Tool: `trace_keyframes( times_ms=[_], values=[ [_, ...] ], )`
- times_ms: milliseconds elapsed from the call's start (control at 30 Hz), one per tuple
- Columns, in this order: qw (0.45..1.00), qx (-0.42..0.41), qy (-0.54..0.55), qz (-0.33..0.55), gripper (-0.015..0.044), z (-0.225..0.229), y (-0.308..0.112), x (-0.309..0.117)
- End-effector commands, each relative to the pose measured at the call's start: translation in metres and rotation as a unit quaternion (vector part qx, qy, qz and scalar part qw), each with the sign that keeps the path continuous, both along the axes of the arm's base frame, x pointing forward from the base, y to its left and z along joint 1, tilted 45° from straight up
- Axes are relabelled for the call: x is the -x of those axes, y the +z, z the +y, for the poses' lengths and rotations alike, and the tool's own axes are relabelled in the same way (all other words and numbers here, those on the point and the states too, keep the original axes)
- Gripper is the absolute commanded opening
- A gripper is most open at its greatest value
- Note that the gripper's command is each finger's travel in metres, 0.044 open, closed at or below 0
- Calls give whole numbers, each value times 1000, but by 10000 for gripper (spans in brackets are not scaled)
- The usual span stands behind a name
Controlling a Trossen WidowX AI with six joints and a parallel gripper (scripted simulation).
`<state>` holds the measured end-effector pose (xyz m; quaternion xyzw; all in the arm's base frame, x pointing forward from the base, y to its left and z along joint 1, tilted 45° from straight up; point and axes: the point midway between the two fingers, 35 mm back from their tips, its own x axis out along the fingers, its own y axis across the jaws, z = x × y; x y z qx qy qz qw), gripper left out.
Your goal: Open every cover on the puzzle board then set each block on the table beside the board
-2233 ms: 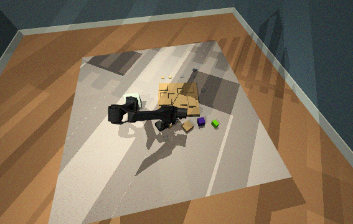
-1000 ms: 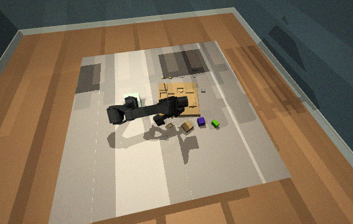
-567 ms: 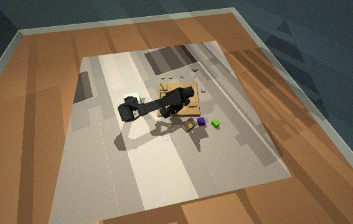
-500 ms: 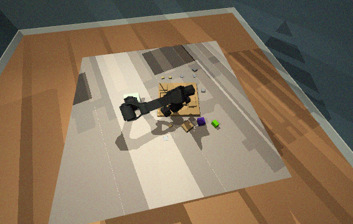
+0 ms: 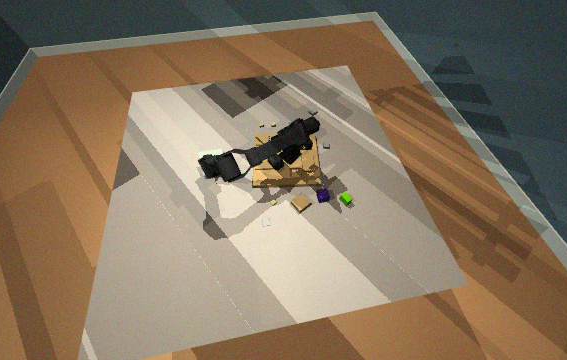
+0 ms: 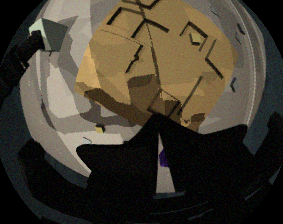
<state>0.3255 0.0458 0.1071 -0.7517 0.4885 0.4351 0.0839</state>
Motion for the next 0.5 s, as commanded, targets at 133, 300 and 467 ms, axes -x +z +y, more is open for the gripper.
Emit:
trace_keyframes(
  times_ms=[133, 300, 467],
  values=[
    [1000, 1, 4, 3, 0, 32, -28, -12],
    [1000, 3, 5, 4, 0, 52, -47, -16],
    [1000, 6, 5, 4, 0, 71, -68, -19]
  ],
)
